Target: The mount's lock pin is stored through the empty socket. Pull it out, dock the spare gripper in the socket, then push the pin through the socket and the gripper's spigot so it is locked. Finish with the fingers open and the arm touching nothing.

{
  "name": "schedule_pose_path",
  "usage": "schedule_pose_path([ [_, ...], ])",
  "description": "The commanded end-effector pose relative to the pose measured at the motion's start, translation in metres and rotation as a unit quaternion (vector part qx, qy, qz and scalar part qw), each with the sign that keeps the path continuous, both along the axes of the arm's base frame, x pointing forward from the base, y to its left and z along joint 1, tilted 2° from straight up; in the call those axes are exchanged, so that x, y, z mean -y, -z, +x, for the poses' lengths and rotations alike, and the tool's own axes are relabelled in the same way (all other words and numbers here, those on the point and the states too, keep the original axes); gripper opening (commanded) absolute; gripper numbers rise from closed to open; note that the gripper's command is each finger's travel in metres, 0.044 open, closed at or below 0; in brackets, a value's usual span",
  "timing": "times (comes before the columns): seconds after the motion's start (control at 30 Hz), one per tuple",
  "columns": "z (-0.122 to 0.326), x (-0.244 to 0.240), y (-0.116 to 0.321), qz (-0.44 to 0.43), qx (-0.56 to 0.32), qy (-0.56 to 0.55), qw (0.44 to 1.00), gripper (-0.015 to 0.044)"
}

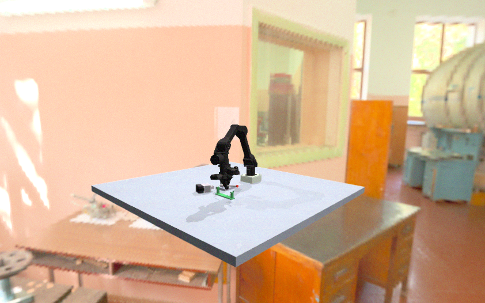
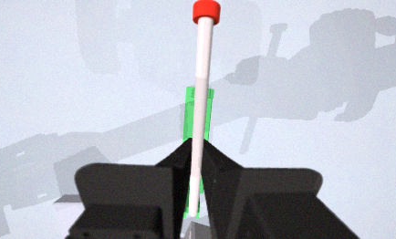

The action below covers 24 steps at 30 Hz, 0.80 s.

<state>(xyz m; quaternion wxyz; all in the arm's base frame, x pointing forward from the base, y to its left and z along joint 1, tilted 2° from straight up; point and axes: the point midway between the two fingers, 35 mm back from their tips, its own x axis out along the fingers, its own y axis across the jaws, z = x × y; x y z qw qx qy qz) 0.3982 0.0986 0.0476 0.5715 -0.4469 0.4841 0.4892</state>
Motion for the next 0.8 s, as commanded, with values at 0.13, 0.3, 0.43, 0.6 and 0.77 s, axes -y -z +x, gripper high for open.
schedule_pose_path([
  [0.13,-0.003,0.025,-0.011,0.001,-0.001,0.007,1.0,0.0],
  [0.3,-0.006,0.038,-0.016,0.001,-0.001,0.011,1.0,0.0],
  [0.43,-0.006,0.038,-0.014,0.001,-0.001,0.011,1.0,0.0],
  [0.6,-0.006,0.039,-0.006,-0.001,-0.001,0.011,1.0,0.0],
  [0.77,-0.005,0.039,0.002,-0.002,-0.001,0.011,1.0,0.0],
])
